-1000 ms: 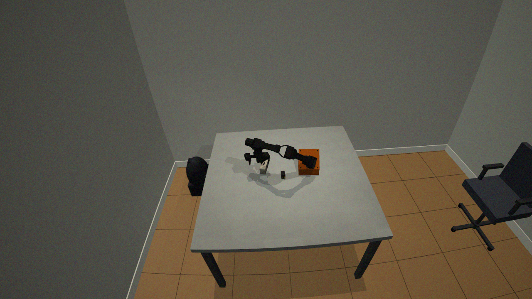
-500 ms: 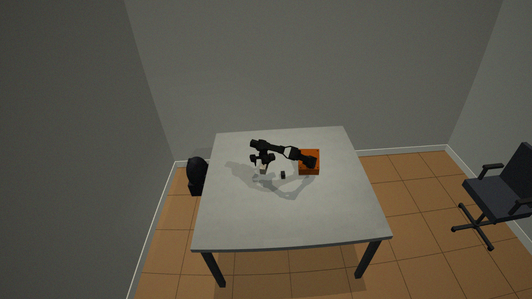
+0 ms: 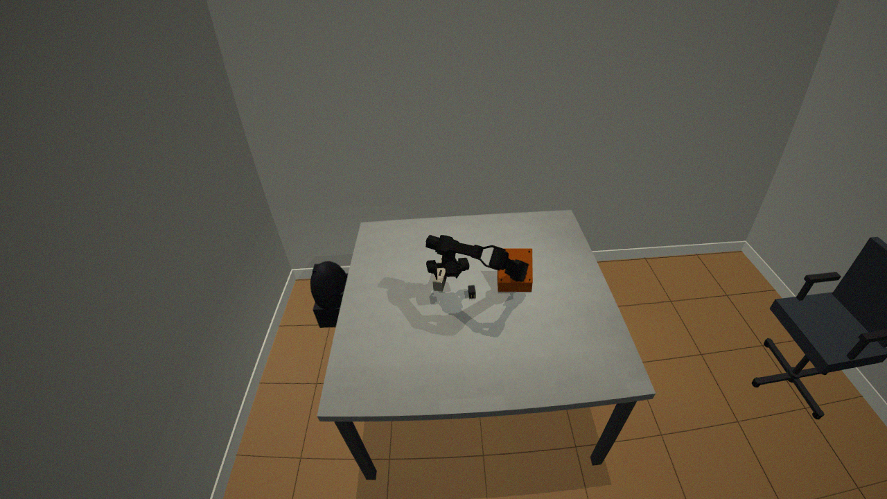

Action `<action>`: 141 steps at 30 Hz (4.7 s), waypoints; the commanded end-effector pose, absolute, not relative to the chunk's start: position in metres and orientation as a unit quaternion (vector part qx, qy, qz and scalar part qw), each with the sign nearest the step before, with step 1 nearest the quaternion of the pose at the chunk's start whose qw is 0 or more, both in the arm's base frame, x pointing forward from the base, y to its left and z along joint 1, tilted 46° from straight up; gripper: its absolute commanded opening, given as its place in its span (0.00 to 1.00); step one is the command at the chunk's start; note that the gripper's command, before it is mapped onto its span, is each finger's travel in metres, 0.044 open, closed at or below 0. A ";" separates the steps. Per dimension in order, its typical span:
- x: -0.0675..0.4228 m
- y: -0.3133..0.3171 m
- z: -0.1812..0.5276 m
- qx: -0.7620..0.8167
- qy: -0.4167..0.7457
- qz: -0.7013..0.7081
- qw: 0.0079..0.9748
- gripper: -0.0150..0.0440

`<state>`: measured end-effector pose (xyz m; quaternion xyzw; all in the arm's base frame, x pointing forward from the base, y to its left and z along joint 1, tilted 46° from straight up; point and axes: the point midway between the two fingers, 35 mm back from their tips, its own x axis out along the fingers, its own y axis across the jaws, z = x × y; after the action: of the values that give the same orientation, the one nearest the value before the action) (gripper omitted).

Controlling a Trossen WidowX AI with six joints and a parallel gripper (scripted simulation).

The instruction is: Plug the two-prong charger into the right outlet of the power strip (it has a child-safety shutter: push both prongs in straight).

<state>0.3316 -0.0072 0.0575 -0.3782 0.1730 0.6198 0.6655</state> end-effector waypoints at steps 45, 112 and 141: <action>0.222 0.032 0.031 -0.333 0.243 0.646 0.642 1.00; 0.221 0.028 0.035 -0.334 0.244 0.646 0.642 0.25; 0.231 0.009 0.016 -0.191 0.370 0.591 0.690 0.25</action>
<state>0.2263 0.0142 0.0193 -0.2092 0.3507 0.6048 0.6837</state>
